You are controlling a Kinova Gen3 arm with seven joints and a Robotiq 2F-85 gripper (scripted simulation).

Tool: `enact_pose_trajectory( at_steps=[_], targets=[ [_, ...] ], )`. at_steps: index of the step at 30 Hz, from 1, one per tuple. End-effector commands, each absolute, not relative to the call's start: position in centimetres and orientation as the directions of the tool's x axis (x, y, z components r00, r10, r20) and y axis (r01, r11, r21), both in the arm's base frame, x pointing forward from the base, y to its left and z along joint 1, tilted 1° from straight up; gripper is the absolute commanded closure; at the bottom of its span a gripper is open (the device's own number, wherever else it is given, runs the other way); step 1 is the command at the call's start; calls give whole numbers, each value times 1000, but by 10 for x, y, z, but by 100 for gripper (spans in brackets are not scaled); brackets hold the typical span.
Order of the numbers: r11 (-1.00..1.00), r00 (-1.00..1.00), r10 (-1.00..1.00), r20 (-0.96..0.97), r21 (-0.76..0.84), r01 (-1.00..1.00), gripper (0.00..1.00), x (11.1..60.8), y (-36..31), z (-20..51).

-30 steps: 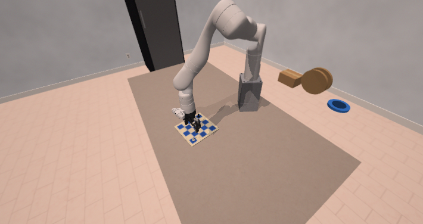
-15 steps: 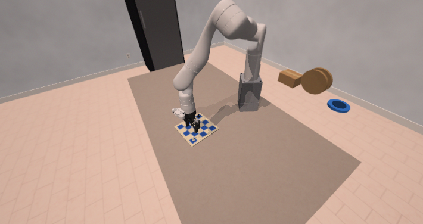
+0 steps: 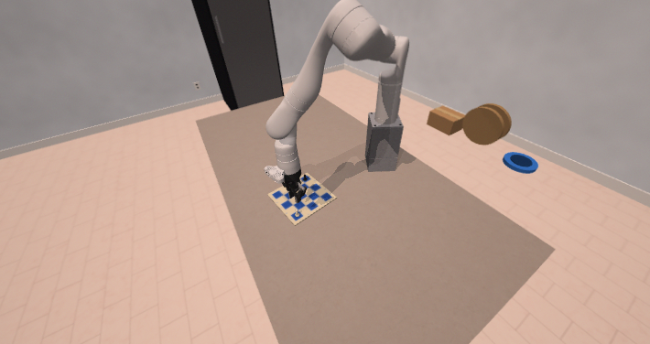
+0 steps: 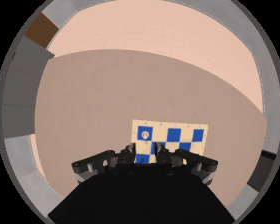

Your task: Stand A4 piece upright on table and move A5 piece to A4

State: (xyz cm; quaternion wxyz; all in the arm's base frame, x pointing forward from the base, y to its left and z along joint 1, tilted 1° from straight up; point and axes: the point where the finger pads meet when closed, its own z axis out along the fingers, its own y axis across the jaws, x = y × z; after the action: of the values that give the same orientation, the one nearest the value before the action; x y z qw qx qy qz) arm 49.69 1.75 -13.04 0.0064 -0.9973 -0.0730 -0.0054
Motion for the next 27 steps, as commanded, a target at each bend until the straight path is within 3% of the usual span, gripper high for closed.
enact_pose_trajectory(
  at_steps=[1,27],
  targets=[
    [-989,989,145,13,-12,146,66,498,18,-130],
    [-989,989,145,13,-12,145,66,498,18,-132]
  ],
)
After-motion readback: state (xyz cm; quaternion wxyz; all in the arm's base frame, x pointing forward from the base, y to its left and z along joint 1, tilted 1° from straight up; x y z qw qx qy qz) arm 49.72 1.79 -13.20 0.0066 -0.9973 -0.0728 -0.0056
